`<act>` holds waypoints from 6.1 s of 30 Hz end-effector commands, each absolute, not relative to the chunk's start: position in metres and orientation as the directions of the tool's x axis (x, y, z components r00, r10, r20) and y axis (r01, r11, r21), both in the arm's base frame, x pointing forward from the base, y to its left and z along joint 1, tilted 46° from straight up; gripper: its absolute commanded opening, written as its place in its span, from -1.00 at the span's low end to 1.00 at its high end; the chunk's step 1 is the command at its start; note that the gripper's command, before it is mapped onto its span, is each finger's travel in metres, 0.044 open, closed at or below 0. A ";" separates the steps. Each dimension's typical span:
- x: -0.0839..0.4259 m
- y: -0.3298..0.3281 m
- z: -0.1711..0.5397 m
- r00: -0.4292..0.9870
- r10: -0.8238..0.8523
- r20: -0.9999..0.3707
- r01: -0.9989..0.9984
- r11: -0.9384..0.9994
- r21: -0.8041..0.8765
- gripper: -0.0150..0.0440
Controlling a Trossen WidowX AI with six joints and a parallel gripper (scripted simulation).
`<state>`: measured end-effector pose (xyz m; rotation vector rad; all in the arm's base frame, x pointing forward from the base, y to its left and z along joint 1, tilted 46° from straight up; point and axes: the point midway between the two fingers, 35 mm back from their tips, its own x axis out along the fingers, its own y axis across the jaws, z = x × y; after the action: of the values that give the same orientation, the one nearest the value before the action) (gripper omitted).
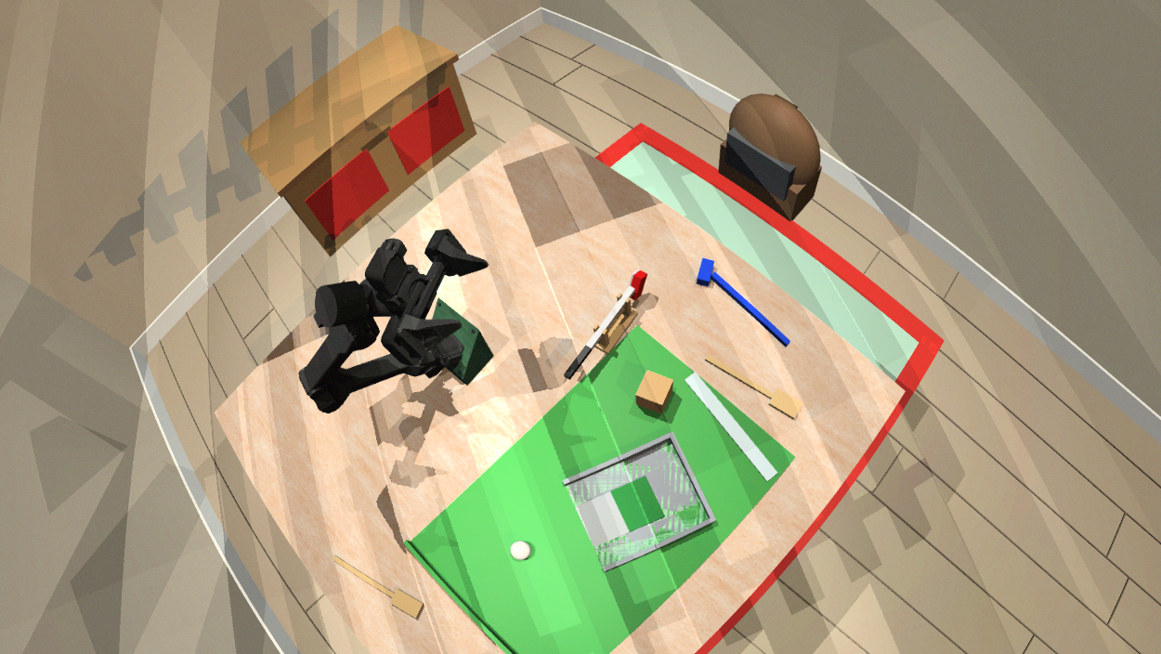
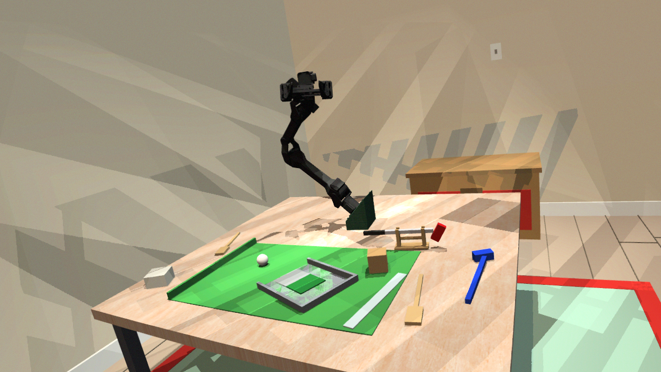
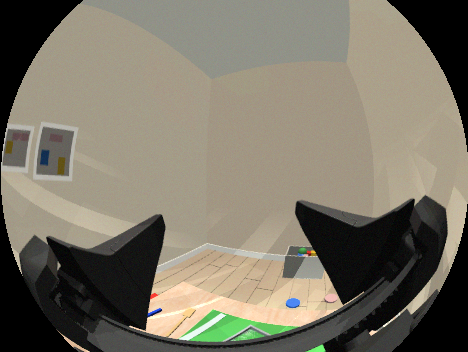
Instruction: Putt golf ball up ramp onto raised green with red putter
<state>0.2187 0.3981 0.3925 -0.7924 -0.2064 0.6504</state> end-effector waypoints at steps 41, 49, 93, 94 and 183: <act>0.233 0.160 -0.062 0.048 -0.495 -0.868 -0.986 -0.162 0.038 1.00; 0.234 0.148 -0.074 0.048 -0.495 -0.867 -0.986 -0.162 0.038 1.00; 0.239 0.121 -0.102 0.051 -0.489 -0.871 -0.987 -0.159 0.031 0.11; 0.239 0.121 -0.102 0.051 -0.489 -0.871 -0.987 -0.159 0.031 0.02; 0.200 -0.037 0.210 0.177 -0.674 -0.717 0.238 0.736 -0.634 -0.49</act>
<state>0.2092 -0.0264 0.2017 -0.4786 1.2747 -0.6075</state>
